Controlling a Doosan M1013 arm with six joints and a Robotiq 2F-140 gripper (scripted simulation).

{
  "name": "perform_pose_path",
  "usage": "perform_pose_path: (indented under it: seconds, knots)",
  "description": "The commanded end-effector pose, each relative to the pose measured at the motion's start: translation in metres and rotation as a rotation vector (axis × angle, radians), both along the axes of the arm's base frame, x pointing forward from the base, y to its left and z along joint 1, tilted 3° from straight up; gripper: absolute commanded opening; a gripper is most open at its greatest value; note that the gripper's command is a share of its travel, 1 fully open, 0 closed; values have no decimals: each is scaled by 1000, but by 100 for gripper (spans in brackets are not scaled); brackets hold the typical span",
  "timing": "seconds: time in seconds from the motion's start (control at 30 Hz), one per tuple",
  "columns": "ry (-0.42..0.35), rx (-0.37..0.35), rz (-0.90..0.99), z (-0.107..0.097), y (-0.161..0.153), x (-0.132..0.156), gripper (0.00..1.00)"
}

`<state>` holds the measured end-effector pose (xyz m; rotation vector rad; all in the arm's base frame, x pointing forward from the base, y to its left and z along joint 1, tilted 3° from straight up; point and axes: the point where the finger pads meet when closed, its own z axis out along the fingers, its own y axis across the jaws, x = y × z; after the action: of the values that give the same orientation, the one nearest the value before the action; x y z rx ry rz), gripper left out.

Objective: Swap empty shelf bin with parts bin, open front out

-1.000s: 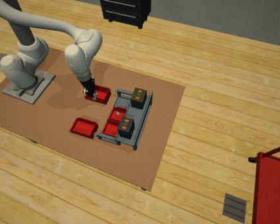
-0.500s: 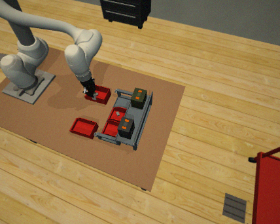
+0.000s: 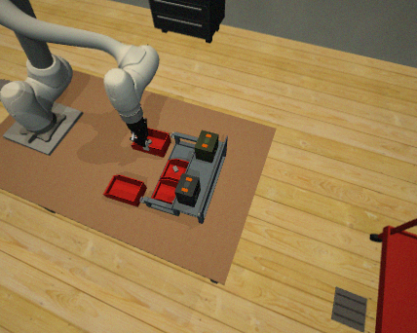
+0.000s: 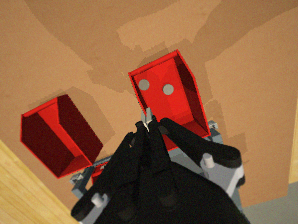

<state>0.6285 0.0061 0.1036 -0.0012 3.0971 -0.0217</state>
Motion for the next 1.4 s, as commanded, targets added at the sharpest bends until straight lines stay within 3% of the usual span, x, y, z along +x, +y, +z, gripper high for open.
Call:
perform_pose_path:
  seconds: [0.0, 0.47, 0.77, 1.37]
  knots:
    - [2, -4, 4, 1, 1, 8, 10]
    - [11, -4, 3, 1, 1, 9, 10]
    - [149, -6, 1, 8, 2, 17, 10]
    - [158, -6, 1, 8, 2, 17, 10]
